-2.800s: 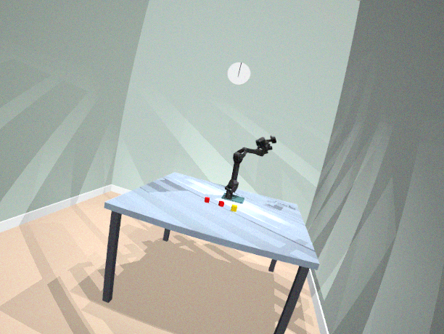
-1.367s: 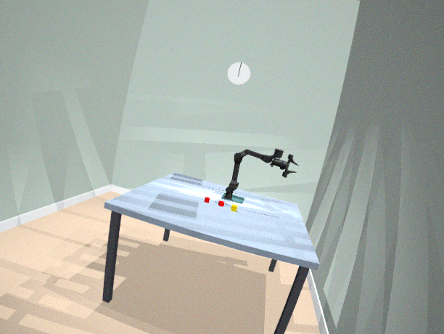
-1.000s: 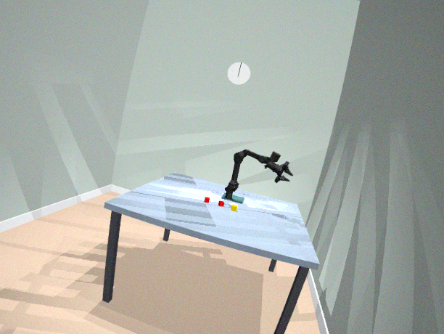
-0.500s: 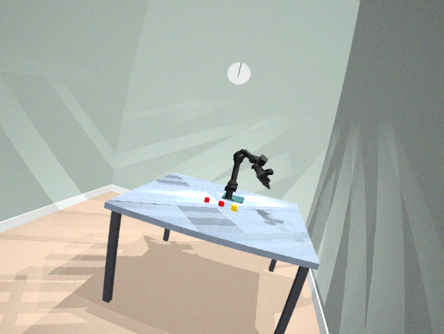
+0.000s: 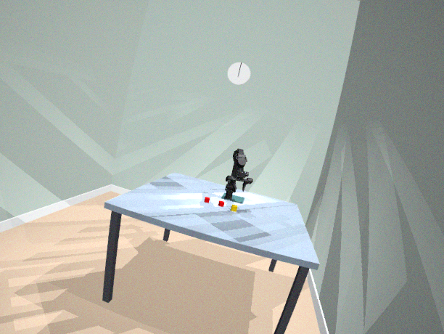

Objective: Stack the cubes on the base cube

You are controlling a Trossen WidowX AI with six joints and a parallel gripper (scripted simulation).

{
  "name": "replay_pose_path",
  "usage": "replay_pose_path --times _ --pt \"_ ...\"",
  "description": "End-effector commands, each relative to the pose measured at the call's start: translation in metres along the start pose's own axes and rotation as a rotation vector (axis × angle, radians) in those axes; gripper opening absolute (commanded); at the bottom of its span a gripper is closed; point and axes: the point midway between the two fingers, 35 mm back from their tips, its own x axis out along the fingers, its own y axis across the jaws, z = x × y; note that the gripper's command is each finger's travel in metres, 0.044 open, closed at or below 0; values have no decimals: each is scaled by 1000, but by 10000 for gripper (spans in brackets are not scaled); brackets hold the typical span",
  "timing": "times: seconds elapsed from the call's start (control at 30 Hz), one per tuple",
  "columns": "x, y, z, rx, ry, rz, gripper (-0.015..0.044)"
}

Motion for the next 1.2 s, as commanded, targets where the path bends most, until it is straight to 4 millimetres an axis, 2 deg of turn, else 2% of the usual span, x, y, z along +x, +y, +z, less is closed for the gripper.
replay_pose_path --times 0.0,0.17,0.33,0.5,0.67,0.9,1.17 --pt "-3 -35 -22 214 74 -66 265" --pt "-13 -82 -57 535 165 -168 265" --pt "-29 -119 -96 857 244 -275 265" --pt "-49 -148 -138 1179 313 -389 265" --pt "-71 -166 -178 1488 372 -504 265" --pt "-73 -168 -184 1530 380 -520 265" --pt "-26 -173 -214 1530 380 -520 265"
